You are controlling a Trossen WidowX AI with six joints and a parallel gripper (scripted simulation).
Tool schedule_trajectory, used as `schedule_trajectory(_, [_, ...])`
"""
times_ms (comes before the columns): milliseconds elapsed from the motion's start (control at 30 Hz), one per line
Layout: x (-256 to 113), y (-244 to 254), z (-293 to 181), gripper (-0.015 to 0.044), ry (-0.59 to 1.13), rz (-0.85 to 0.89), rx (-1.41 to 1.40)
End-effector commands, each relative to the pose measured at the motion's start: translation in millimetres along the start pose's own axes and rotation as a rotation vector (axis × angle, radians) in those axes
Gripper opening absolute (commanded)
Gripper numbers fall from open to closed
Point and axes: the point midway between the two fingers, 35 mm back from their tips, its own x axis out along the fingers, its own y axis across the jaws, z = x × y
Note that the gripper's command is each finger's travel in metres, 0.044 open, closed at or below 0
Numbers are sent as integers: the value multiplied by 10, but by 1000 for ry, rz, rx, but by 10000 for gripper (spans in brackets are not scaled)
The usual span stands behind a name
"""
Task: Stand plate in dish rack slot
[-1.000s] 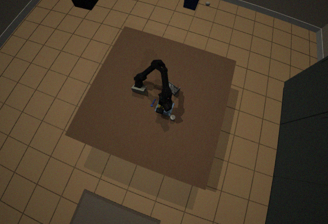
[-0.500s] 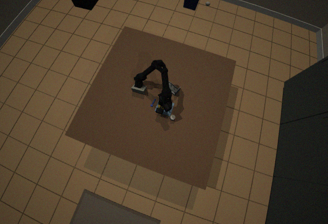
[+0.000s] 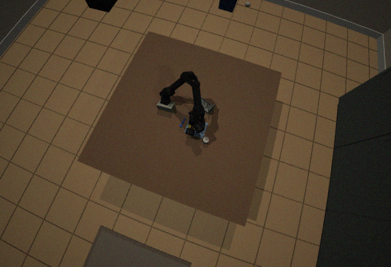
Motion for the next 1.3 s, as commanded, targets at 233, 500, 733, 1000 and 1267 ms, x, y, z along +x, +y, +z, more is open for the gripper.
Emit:
schedule_trajectory(233, [-504, -48, 60, 0, -11, -13, -5])
schedule_trajectory(500, [-878, -36, 43, 0, -9, -12, -4])
schedule_trajectory(733, [-1100, -25, 31, 0, -9, -11, -4])
schedule_trajectory(1000, [-1132, 177, 55, 0, -11, -14, 153])
schedule_trajectory(1267, [-1169, 538, 70, 0, -15, -16, 431])
